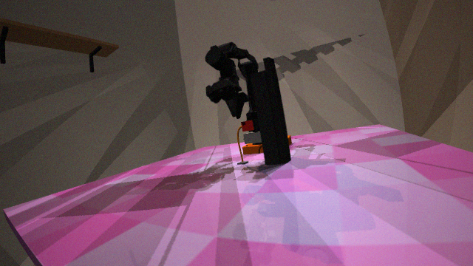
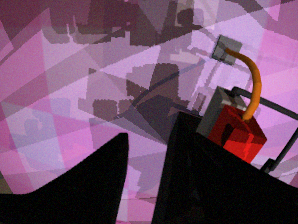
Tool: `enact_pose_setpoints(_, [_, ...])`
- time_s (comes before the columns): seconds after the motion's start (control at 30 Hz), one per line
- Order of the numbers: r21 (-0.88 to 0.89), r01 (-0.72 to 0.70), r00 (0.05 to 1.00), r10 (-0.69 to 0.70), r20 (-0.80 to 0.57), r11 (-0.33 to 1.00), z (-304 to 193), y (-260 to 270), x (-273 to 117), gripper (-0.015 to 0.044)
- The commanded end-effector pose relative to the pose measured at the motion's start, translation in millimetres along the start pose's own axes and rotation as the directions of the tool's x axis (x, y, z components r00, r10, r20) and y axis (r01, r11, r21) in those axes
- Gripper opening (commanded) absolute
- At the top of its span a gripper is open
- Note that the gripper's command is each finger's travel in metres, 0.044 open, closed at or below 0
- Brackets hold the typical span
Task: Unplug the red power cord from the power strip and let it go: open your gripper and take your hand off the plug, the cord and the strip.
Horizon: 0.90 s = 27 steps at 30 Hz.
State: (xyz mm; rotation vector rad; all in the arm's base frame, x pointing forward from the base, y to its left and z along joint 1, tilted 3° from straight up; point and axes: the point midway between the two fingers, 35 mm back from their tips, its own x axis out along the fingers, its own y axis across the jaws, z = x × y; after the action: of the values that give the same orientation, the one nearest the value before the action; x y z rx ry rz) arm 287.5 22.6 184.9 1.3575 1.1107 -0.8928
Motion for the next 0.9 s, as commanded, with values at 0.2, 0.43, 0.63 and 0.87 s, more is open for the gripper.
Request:
enact_pose_setpoints(0.2, [0.277, 0.177, 0.975, -0.208, 0.085, 0.945, 23.1, -57.1, 2.6, 0.016])
enact_pose_setpoints(0.43, [0.277, 0.177, 0.975, -0.207, 0.084, 0.945, 17.6, -54.4, 3.6, 0.016])
enact_pose_setpoints(0.63, [0.277, 0.177, 0.975, -0.207, 0.084, 0.944, 8.7, -51.9, 4.9, 0.016])
enact_pose_setpoints(0.87, [0.277, 0.177, 0.975, -0.207, 0.083, 0.944, -2.1, -49.4, 6.4, 0.016])
